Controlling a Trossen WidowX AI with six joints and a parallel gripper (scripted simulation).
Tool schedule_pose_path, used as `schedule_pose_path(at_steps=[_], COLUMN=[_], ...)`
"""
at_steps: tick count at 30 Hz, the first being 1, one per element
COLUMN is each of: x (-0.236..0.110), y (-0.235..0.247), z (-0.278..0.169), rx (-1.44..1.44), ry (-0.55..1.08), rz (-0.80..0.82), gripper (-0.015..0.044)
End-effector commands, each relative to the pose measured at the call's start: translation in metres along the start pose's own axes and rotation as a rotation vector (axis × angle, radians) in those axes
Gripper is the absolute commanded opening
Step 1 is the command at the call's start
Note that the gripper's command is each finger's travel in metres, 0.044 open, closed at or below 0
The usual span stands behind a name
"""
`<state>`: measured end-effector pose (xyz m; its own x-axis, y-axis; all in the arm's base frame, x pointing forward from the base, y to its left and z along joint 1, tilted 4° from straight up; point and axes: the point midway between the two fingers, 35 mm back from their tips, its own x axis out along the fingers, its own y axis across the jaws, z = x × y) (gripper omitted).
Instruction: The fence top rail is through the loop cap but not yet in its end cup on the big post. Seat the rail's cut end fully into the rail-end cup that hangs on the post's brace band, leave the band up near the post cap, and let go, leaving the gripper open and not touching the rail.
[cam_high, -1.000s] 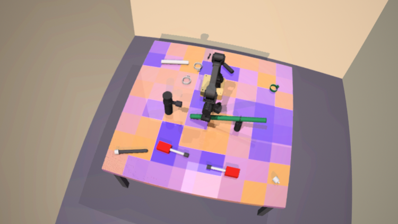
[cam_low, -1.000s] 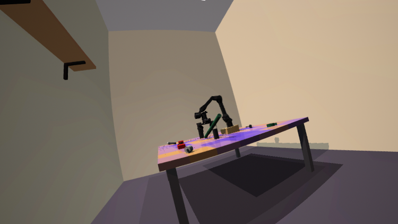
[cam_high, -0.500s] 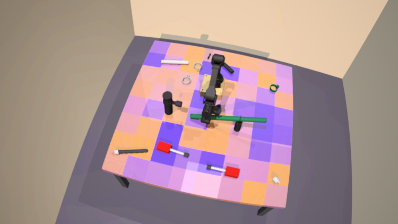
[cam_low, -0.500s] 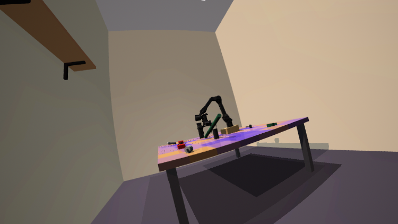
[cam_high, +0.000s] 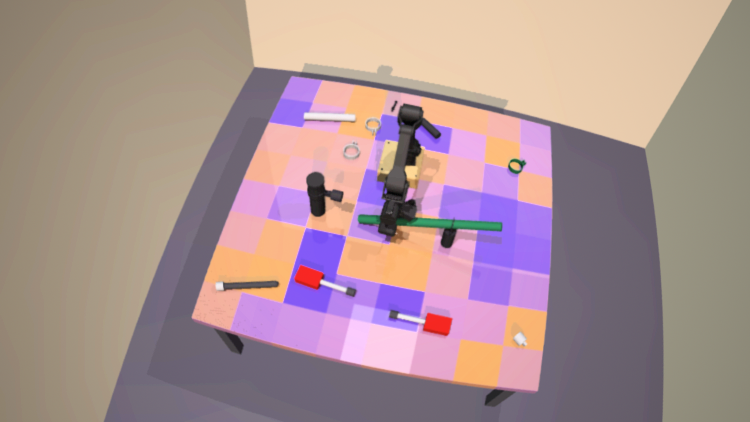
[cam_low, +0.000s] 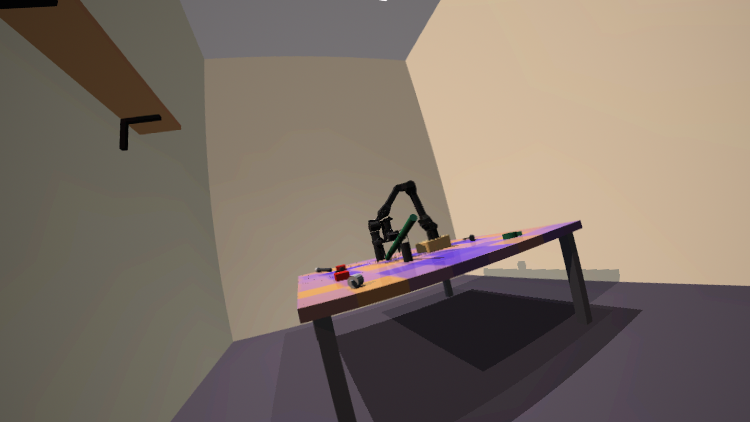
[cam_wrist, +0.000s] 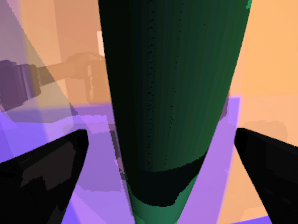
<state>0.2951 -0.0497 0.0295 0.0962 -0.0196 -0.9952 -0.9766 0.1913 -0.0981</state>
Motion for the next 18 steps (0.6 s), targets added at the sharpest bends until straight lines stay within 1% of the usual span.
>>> schedule_pose_path(at_steps=[1,9,16,18], x=[0.0034,0.0034,0.0034,0.002], y=[0.0016,0.0016,0.0016,0.0017], z=[-0.0007,-0.0007,-0.0007,-0.0005], rx=[-0.003,-0.003,-0.003,-0.003], ry=[0.003,0.003,0.003,0.003], rz=[0.005,0.005,0.005,0.005], gripper=[0.0361,0.0151,0.0105,0.0052])
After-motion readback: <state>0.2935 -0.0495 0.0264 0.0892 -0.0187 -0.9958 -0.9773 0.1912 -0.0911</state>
